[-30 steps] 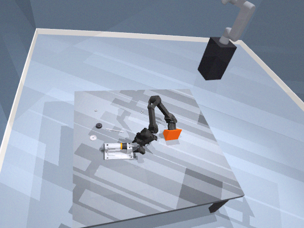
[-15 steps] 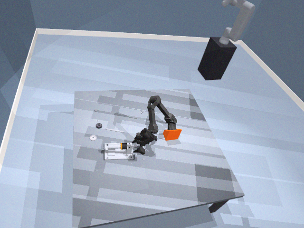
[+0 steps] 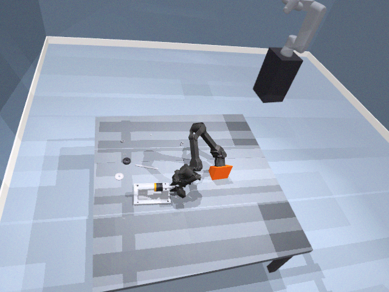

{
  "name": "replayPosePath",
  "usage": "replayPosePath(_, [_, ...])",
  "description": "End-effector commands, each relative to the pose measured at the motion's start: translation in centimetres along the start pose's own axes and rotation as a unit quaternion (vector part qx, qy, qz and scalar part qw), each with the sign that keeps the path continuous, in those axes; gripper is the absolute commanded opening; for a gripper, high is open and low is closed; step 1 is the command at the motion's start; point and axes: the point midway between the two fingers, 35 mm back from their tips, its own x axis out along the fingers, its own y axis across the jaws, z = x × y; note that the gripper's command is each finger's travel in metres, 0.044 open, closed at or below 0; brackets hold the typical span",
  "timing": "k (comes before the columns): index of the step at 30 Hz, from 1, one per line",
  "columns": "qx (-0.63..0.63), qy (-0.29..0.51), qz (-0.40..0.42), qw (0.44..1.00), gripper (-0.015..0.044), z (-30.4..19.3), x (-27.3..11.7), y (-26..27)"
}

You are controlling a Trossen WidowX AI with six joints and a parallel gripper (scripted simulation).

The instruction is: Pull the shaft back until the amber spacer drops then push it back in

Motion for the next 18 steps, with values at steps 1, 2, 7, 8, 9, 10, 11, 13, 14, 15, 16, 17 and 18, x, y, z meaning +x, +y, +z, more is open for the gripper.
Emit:
replayPosePath(1, [0.0,0.0,0.0,1.0,0.0046,-0.02,0.0,-0.02])
replayPosePath(2, [0.0,0.0,0.0,1.0,0.002,-0.02,0.0,-0.02])
replayPosePath(7, [0.0,0.0,0.0,1.0,0.0,-0.02,0.0,-0.02])
replayPosePath(8, [0.0,0.0,0.0,1.0,0.0,-0.03,-0.02,-0.02])
replayPosePath(9, [-0.001,0.0,0.001,1.0,0.0,-0.06,-0.05,-0.02])
replayPosePath(10, [-0.001,0.0,0.001,1.0,0.0,-0.11,-0.09,-0.02])
replayPosePath(11, [-0.001,0.0,0.001,1.0,0.0,-0.17,-0.15,-0.02])
replayPosePath(13, [-0.002,0.0,0.001,1.0,0.0,-0.29,-0.27,-0.01])
replayPosePath(14, [-0.002,0.0,0.001,1.0,0.0,-0.34,-0.32,-0.01])
replayPosePath(15, [-0.002,0.0,0.001,1.0,0.0,-0.4,-0.38,-0.01])
replayPosePath(16, [-0.002,0.0,0.001,1.0,0.0,-0.45,-0.43,-0.01])
replayPosePath(17, [-0.002,0.0,0.001,1.0,0.0,-0.51,-0.48,-0.01])
replayPosePath(18, [-0.002,0.0,0.002,1.0,0.0,-0.56,-0.54,-0.01])
